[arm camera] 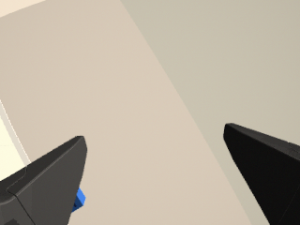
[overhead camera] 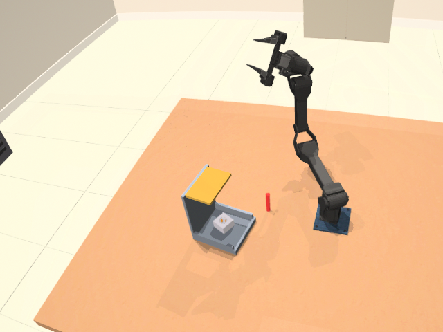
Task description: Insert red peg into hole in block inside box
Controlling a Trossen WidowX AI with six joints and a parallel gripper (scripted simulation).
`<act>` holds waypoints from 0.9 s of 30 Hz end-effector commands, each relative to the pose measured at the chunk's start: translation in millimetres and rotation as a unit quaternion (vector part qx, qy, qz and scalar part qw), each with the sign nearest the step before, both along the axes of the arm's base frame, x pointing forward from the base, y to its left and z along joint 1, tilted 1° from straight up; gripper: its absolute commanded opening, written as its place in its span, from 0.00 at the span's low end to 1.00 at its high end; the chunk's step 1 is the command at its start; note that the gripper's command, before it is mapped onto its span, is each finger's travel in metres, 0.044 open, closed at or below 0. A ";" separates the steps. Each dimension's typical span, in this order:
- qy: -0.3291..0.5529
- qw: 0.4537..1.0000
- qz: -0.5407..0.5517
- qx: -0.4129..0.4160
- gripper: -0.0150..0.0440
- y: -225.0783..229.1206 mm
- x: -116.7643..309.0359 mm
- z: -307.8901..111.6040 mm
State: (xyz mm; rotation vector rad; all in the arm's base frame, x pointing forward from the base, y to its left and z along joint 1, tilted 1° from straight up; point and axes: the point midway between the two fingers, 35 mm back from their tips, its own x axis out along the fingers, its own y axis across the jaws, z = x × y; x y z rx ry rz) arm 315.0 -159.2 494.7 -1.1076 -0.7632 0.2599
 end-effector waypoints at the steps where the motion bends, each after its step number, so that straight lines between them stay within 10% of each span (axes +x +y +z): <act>1: -0.001 1.000 -0.001 -0.001 0.98 0.0 -1.2 0.6; 27: -0.178 0.955 -0.154 -0.179 1.00 67.1 -151.4 47.9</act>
